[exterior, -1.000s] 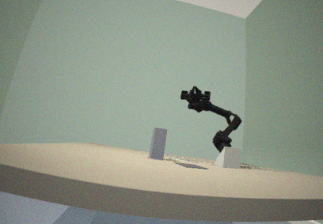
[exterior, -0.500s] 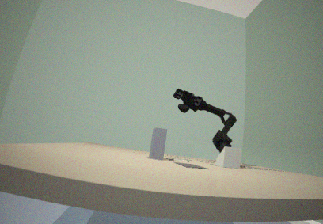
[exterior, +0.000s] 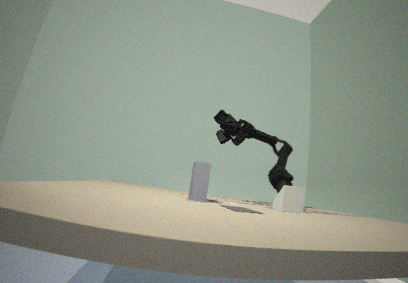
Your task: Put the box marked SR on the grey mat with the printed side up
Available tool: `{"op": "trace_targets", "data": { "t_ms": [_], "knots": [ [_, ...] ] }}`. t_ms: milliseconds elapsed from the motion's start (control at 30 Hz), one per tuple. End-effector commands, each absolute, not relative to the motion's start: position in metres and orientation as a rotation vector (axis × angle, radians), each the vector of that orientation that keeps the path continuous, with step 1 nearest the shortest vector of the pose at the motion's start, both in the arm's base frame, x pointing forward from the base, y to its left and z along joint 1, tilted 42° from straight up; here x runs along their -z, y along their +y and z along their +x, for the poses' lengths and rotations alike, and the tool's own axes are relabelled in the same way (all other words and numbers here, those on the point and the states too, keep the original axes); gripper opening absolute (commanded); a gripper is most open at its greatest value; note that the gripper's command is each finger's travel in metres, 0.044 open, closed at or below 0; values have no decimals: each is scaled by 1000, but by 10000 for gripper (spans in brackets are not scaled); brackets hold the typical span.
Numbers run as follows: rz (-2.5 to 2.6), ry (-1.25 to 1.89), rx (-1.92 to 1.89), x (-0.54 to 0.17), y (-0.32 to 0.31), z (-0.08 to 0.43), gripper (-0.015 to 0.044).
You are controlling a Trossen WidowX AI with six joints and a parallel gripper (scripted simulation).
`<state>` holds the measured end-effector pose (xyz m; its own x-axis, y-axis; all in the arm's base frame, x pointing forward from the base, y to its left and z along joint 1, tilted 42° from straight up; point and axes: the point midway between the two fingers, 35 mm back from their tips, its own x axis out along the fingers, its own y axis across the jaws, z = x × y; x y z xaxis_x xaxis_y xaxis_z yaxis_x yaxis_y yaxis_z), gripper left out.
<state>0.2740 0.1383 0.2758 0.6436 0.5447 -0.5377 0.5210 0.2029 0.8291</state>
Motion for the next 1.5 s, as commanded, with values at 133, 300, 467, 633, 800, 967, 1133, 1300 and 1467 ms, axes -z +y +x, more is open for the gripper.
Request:
{"op": "trace_targets", "data": {
  "t_ms": [133, 300, 467, 633, 800, 967, 1133, 1300, 1467],
  "knots": [
    [1125, 863, 23, -243, 132, 297, 0],
    [936, 817, 44, -226, 128, 307, 0],
    [741, 778, 67, -211, 124, 316, 0],
    [541, 747, 90, -197, 120, 323, 0],
    [337, 722, 115, -184, 116, 328, 0],
    [129, 702, 139, -173, 111, 332, 0],
    [-81, 688, 165, -163, 107, 335, 0],
    [-293, 678, 192, -154, 103, 336, 0],
    [-506, 673, 221, -147, 100, 335, 0]
  ]
}}
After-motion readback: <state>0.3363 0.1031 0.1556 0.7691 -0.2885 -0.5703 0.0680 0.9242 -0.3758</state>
